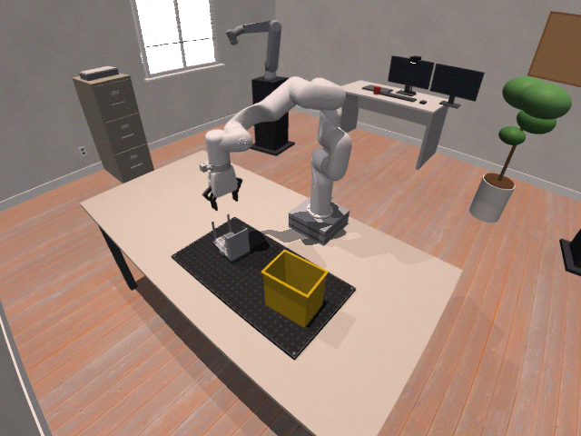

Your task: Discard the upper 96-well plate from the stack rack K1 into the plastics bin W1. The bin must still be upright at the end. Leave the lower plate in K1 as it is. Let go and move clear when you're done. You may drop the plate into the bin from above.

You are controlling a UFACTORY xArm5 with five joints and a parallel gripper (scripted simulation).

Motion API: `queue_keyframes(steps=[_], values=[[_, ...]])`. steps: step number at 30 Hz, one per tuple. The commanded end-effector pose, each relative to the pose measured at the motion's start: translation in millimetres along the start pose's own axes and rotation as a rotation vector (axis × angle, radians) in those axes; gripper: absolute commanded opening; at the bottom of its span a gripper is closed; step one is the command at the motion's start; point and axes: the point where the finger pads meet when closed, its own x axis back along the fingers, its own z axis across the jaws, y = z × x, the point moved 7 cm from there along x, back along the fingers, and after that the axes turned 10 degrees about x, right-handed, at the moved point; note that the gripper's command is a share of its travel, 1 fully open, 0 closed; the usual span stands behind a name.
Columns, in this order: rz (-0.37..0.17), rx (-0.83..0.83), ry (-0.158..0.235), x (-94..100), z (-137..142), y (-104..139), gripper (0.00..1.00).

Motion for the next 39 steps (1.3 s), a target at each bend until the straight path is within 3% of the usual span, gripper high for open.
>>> queue_keyframes(steps=[1, 39], values=[[0.001, 0.0, -0.003, -5.1, -1, 0, 1.0], [0.001, 0.0, -0.003, -61.8, -1, 1, 1.0]])
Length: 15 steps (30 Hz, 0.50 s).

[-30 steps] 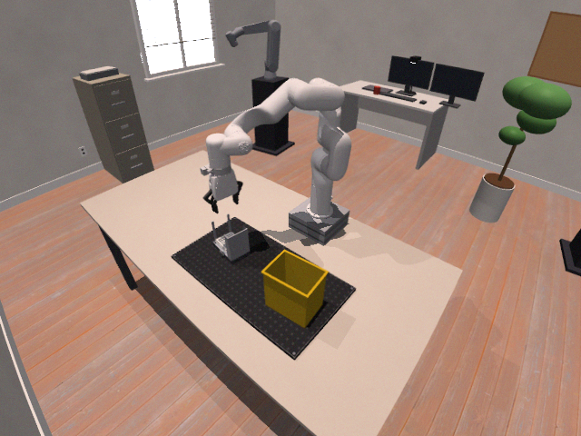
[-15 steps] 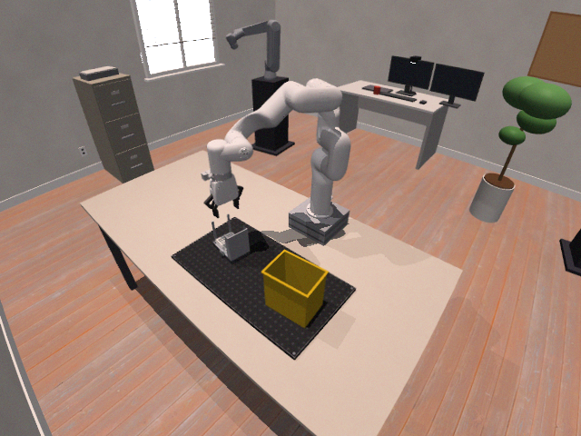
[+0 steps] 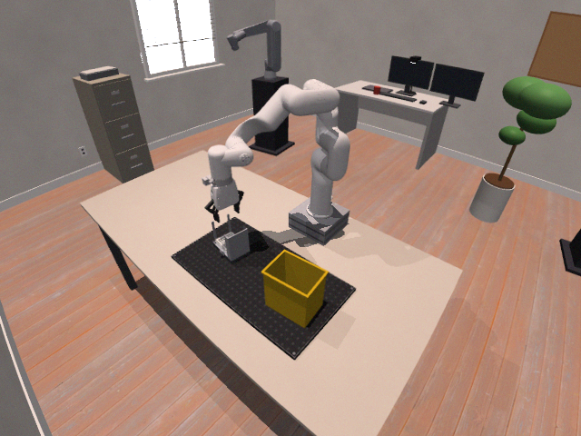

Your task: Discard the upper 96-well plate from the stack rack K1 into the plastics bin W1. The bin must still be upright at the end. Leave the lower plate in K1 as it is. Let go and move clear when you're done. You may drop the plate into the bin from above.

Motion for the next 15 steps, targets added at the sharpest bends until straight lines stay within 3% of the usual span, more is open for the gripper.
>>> queue_keyframes(steps=[1, 15], values=[[0.002, 0.0, -0.004, -6.2, -1, 0, 1.0], [0.002, 0.0, -0.004, -26.2, -1, 0, 1.0]])
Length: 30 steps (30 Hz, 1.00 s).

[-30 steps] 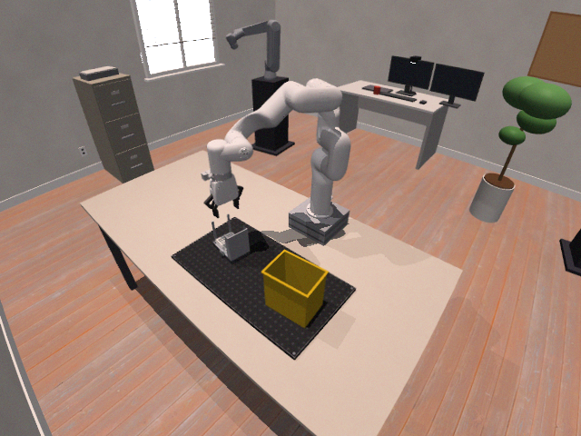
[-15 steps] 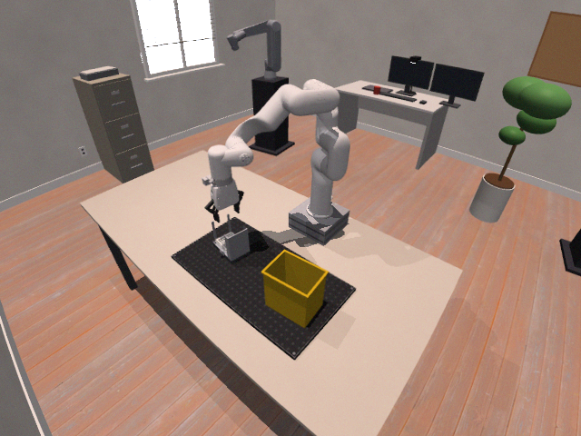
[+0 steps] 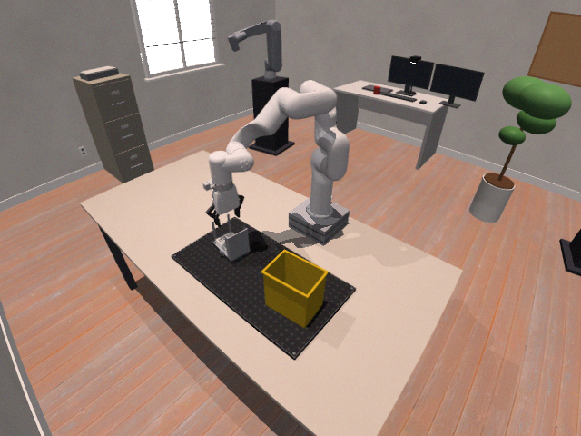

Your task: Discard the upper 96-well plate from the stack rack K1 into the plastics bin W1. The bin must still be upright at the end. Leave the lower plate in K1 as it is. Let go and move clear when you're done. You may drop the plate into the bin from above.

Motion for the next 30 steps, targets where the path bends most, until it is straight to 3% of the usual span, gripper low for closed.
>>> queue_keyframes(steps=[1, 30], values=[[0.002, 0.0, -0.004, -6.2, -1, 0, 1.0], [0.002, 0.0, -0.004, -47.9, -2, 0, 1.0]])
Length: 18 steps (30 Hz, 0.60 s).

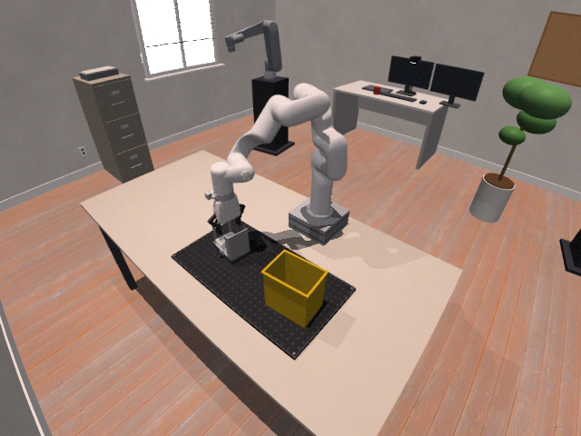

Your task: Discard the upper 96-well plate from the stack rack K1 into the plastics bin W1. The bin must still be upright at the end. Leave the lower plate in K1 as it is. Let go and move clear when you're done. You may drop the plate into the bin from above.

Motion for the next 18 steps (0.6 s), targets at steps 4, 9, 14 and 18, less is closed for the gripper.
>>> queue_keyframes(steps=[4, 9, 14, 18], values=[[0.001, 0.0, -0.003, -11.3, -1, 0, 1.0], [0.001, 0.0, -0.003, -18.0, -1, 0, 1.0], [0.001, 0.0, -0.003, -24.7, -1, 0, 1.0], [0.001, 0.0, -0.003, -31.3, -1, 0, 1.0]])
